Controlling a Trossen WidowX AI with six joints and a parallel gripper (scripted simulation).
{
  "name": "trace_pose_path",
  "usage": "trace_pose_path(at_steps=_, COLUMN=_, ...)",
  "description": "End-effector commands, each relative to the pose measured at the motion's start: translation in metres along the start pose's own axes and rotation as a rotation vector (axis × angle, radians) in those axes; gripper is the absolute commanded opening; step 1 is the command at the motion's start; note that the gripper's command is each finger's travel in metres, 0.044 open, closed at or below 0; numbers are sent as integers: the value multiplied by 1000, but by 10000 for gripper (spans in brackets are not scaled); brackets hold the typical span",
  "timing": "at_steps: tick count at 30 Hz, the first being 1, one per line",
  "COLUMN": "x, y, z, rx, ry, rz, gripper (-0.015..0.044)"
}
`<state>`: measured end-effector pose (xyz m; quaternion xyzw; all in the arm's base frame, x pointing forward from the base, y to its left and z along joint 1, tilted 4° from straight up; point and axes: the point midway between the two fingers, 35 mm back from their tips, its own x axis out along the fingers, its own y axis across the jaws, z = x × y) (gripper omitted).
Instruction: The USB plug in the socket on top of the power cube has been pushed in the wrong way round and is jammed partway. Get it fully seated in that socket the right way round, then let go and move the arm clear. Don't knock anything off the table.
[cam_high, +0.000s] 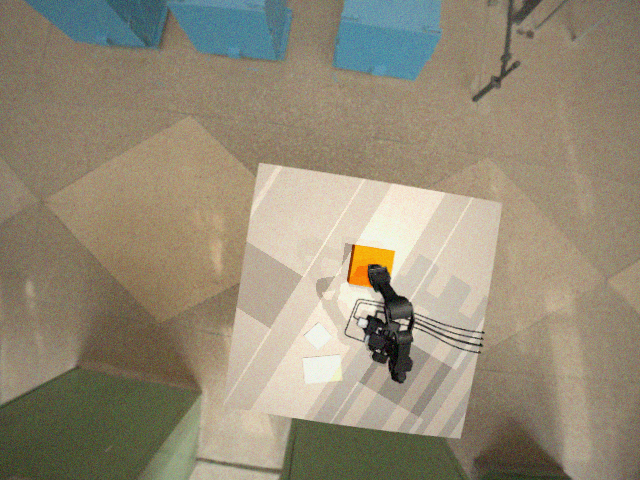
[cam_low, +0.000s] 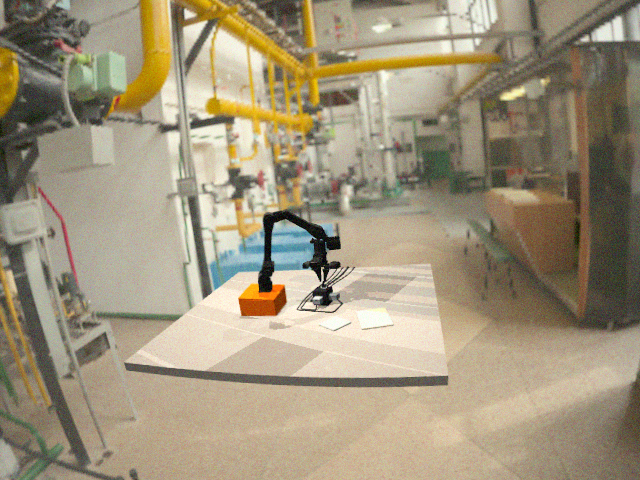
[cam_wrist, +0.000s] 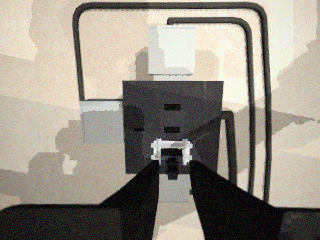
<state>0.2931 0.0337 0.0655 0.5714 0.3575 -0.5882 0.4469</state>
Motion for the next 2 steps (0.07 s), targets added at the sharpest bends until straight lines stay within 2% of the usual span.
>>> trace_pose_path(at_steps=1, x=-5, y=1, z=0, rx=2, ry=1, rz=2, gripper=95)
trace_pose_path(at_steps=2, x=-6, y=1, z=0, rx=2, ry=1, rz=2, gripper=95)
